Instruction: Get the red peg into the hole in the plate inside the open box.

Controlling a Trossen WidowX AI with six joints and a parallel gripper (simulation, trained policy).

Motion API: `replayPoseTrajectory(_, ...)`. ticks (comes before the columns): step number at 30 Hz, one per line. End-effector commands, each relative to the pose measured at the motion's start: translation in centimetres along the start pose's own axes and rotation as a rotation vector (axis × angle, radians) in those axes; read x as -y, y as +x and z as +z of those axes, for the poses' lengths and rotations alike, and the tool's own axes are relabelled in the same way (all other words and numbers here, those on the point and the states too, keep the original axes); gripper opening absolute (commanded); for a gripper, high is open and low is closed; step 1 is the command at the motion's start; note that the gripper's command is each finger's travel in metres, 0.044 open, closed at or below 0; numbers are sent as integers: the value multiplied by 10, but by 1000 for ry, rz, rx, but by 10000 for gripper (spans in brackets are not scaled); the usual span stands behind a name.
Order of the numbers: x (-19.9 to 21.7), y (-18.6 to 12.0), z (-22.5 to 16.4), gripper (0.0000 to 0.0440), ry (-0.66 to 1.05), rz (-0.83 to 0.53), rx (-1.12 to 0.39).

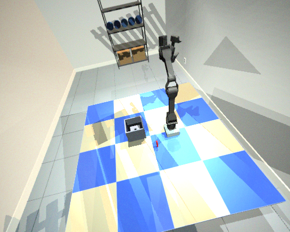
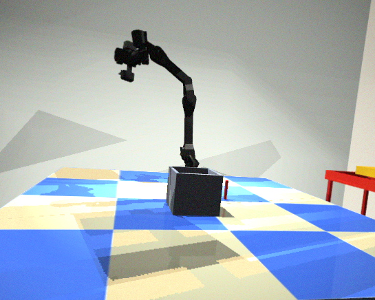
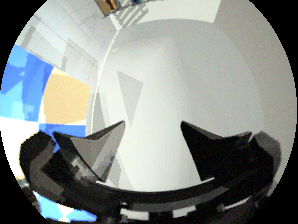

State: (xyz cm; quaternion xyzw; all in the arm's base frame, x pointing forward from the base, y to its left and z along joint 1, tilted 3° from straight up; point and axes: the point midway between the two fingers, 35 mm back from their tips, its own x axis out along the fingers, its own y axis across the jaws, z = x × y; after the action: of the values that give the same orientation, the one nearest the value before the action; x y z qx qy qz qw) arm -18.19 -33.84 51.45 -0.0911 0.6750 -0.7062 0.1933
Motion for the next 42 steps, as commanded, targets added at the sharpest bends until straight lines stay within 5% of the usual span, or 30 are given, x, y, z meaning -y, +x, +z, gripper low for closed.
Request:
replayPoseTrajectory(1,-1,-1,1,426,-1,2,1)
replayPoseTrajectory(21,-20,-98,67,440,459,131,351)
replayPoseTrajectory(42,-47,-216,96,440,928,504,654)
